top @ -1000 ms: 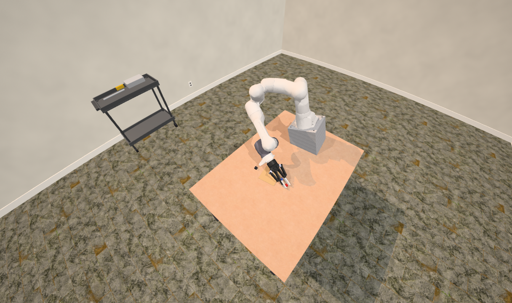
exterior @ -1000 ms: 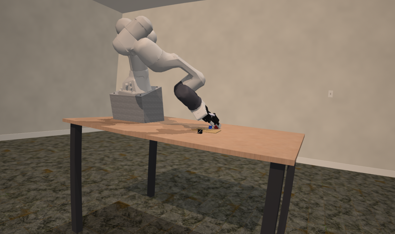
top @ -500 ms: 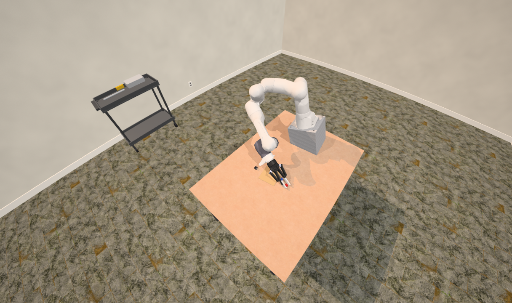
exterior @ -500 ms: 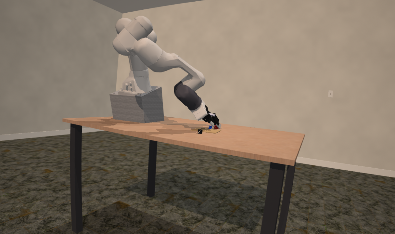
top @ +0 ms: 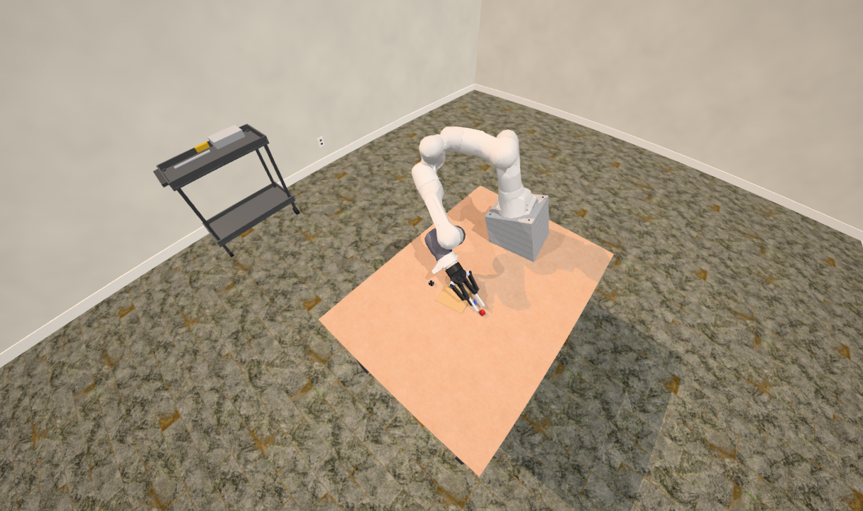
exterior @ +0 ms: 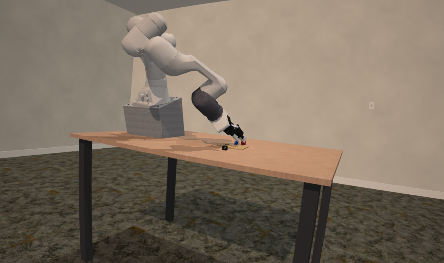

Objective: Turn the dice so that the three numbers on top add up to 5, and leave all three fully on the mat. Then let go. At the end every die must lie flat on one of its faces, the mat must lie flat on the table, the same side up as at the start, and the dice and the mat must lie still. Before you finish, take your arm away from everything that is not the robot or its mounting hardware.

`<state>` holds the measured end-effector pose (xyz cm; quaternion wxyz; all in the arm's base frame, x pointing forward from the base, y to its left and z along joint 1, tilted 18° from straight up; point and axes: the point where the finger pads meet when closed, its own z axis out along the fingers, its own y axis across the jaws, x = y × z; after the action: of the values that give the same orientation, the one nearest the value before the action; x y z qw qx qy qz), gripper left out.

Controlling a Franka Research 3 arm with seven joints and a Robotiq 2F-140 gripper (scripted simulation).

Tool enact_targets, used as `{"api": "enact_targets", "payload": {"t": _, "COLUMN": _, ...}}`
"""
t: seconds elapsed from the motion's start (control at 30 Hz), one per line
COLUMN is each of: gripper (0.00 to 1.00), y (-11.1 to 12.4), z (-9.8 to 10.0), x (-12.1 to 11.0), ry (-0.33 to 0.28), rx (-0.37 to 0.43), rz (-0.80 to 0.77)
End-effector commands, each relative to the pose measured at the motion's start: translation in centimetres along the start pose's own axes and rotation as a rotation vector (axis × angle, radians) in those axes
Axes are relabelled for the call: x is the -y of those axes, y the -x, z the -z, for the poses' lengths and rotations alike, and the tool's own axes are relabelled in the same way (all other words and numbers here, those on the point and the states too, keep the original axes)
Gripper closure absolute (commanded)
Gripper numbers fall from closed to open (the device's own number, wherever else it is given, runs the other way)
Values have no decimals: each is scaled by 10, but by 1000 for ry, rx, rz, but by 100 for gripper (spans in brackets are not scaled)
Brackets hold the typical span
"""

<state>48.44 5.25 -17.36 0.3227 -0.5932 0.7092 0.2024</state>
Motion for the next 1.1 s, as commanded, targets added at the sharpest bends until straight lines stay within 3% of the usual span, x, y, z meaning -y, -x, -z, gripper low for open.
{"api": "enact_targets", "payload": {"t": 0.0, "gripper": 79, "y": 4, "z": 8, "x": -2, "ry": 9, "rx": 10, "rz": 4}}
{"api": "enact_targets", "payload": {"t": 0.47, "gripper": 79, "y": 7, "z": 18, "x": -2, "ry": 9, "rx": 10, "rz": 4}}
{"api": "enact_targets", "payload": {"t": 0.9, "gripper": 79, "y": 51, "z": 41, "x": -2, "ry": 9, "rx": 10, "rz": 4}}
{"api": "enact_targets", "payload": {"t": 1.07, "gripper": 79, "y": 56, "z": 44, "x": -2, "ry": 9, "rx": 10, "rz": 4}}
